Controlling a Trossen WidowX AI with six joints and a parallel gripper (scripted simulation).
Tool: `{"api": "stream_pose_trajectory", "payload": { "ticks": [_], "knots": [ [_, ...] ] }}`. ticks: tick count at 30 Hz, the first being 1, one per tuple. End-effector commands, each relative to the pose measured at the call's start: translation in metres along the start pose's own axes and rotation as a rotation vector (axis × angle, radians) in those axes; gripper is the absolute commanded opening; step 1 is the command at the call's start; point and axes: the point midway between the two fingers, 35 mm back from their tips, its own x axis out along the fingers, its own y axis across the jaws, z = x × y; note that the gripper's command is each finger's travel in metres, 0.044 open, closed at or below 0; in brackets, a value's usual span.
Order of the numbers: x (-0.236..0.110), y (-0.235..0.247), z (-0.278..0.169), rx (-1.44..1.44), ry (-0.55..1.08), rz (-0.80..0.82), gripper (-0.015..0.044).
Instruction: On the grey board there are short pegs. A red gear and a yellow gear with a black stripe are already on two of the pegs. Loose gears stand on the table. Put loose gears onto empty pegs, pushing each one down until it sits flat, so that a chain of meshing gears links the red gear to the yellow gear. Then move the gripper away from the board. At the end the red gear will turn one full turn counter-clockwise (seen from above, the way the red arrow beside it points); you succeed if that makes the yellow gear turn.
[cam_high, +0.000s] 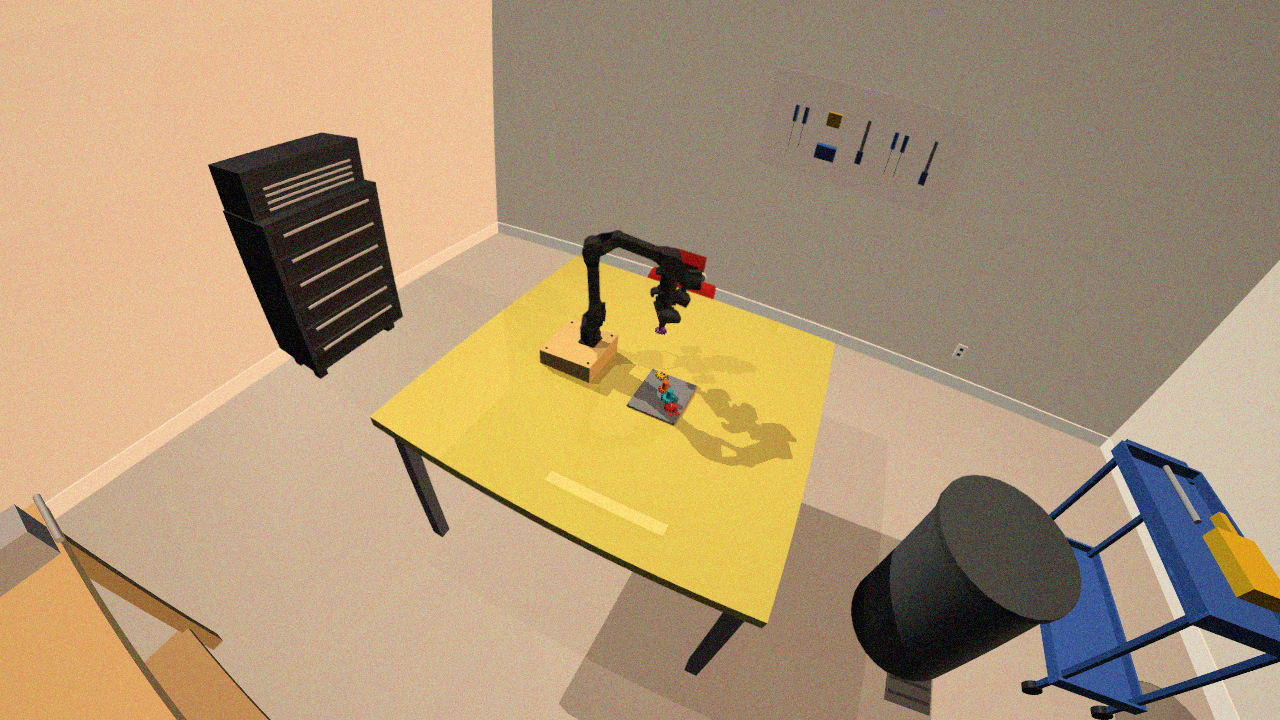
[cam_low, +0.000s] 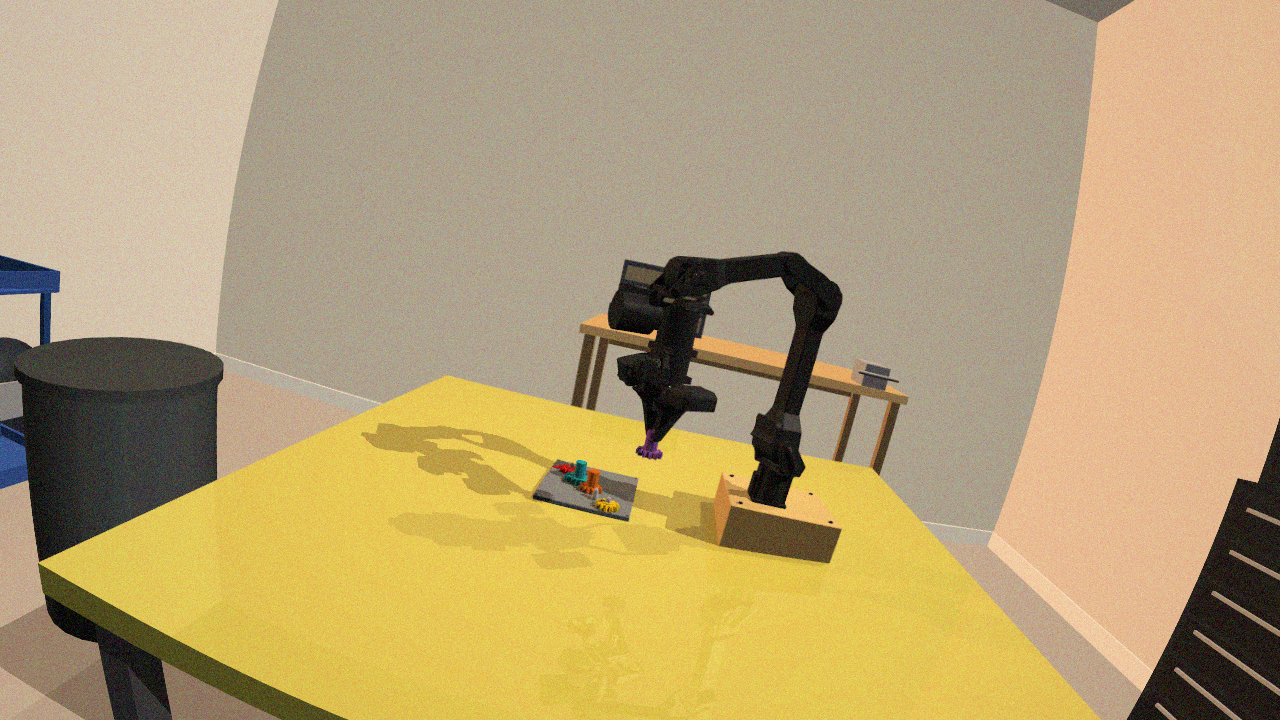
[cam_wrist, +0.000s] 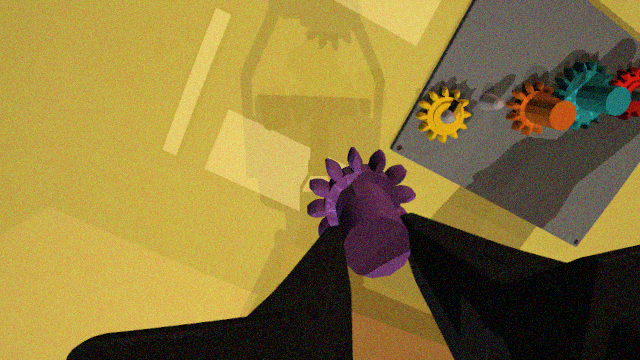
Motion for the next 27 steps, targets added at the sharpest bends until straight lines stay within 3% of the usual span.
{"api": "stream_pose_trajectory", "payload": {
  "ticks": [1, 27],
  "knots": [
    [0.004, -0.007, 0.002, 0.006, -0.001, -0.003, 0.0000],
    [0.042, -0.065, 0.013, -0.005, -0.005, -0.005, 0.0000]
  ]
}}
